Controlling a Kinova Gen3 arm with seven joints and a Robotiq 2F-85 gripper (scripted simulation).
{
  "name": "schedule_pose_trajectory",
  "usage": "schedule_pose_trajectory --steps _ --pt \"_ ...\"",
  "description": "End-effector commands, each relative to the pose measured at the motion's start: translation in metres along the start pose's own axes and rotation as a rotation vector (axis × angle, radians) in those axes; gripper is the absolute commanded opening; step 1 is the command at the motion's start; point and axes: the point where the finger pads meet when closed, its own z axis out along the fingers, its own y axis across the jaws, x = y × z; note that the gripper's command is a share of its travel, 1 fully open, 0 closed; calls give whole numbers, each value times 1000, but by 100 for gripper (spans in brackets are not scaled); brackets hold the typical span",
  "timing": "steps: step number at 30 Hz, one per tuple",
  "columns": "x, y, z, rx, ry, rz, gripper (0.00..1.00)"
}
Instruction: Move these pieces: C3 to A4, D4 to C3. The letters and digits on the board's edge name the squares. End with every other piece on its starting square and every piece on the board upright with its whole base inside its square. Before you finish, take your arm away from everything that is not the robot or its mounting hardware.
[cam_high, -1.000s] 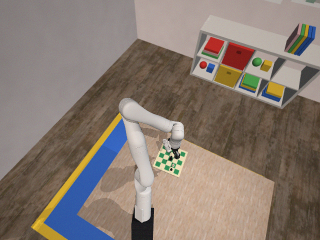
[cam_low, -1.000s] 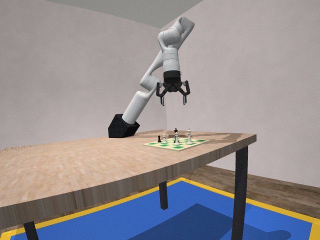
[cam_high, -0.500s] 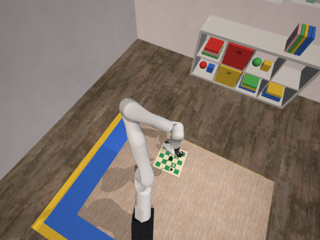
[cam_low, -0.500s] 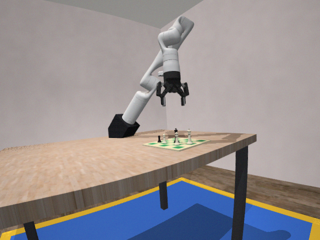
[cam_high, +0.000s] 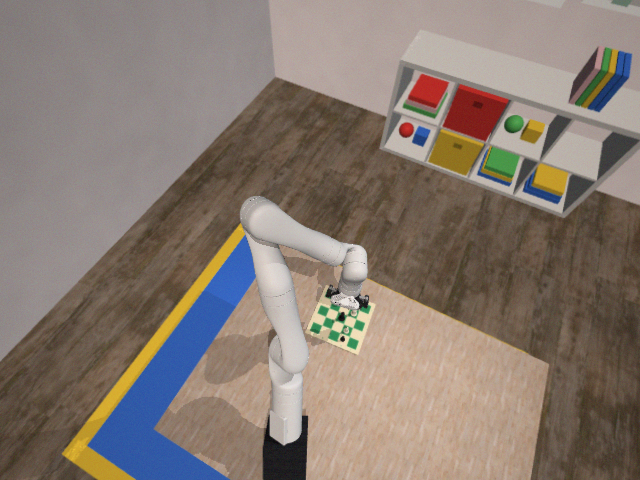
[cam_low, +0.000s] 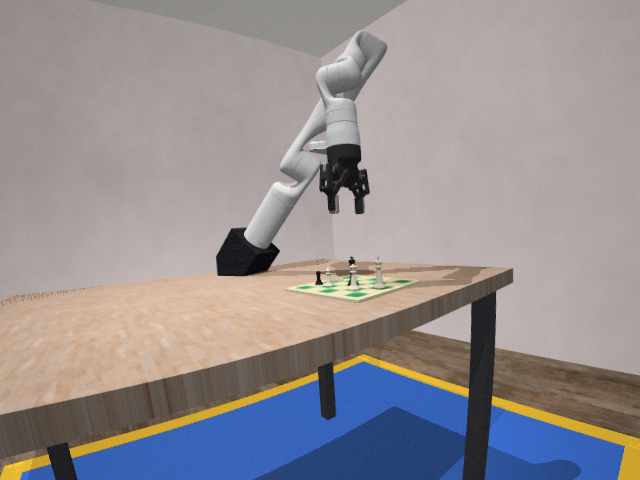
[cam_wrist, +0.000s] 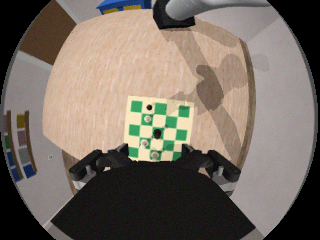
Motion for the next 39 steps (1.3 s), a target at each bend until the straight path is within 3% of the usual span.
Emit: schedule_pose_trajectory --steps 1,22,24,39 --pt "0 2 2 -5 1 -84 100" --pt "-1 3 9 -7 -2 -794 100" --pt "-1 3 9 -7 -2 -794 100" --pt "-1 3 14 -8 -5 -1249 100"
